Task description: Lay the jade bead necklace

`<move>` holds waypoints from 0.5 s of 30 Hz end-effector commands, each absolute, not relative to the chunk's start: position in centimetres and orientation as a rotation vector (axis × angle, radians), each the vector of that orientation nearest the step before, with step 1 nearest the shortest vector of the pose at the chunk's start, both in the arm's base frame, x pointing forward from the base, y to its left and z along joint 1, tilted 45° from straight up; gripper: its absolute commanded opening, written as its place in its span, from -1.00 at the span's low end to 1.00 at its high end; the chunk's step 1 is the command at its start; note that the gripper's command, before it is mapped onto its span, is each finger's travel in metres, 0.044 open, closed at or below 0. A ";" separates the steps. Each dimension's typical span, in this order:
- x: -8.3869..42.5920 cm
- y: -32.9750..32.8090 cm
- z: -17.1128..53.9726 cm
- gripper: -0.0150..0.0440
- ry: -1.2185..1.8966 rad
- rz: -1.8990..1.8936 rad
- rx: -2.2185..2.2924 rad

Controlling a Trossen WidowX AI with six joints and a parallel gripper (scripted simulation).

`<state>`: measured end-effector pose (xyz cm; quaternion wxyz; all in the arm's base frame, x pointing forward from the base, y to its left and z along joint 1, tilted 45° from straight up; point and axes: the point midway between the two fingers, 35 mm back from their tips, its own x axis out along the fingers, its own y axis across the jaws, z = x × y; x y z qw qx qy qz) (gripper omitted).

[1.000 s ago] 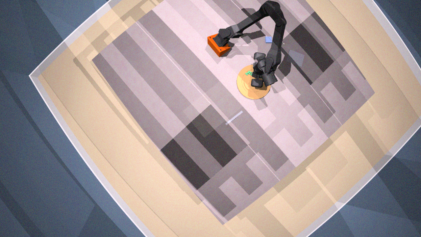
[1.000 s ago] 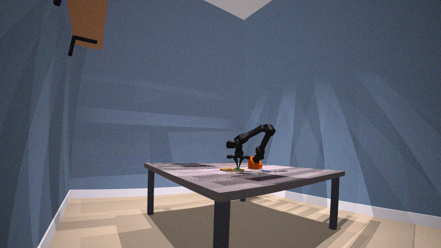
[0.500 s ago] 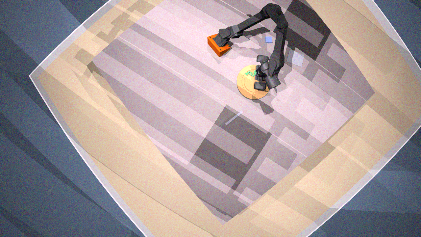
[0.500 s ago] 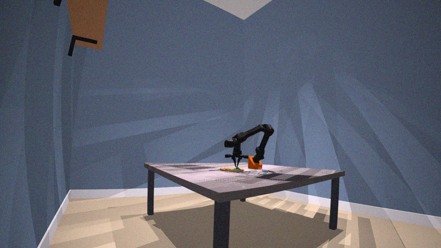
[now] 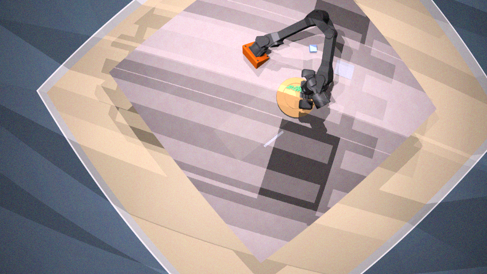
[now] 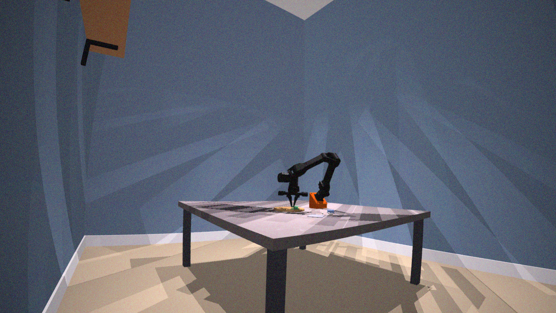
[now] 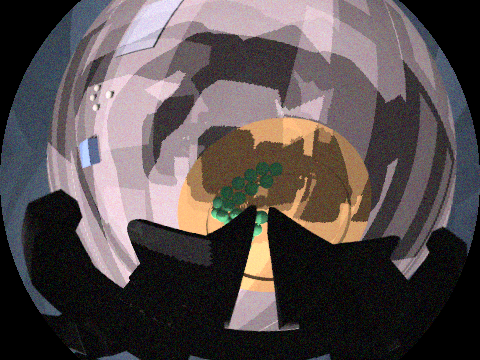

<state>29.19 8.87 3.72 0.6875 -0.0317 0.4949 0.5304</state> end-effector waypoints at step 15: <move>29.2 9.0 3.6 0.67 1.109 1.189 -0.070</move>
